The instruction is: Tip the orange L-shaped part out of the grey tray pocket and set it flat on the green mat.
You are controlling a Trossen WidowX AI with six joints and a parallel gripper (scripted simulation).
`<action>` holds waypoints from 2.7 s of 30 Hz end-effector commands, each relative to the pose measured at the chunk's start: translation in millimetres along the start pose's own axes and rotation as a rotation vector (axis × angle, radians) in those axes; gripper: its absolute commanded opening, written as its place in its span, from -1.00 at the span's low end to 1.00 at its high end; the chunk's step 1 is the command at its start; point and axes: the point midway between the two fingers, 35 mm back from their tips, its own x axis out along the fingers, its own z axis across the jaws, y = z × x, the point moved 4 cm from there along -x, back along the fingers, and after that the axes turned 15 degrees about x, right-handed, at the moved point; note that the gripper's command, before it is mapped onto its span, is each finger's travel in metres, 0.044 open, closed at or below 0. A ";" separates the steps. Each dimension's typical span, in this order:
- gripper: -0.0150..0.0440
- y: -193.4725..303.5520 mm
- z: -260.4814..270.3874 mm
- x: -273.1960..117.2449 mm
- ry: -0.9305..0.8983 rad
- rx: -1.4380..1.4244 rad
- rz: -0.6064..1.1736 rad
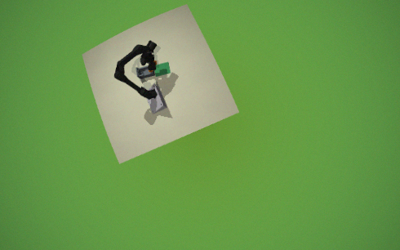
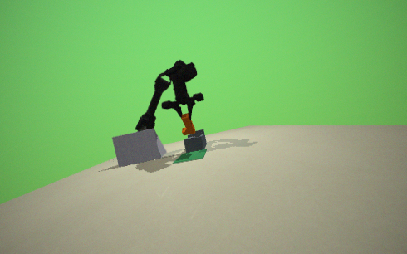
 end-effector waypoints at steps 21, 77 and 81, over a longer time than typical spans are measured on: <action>-0.49 55.5 -10.8 8.7 0.004 -0.007 0.008; -0.49 55.4 -10.8 80.8 0.004 -0.008 0.005; -0.49 55.4 -10.8 80.8 0.004 -0.008 0.005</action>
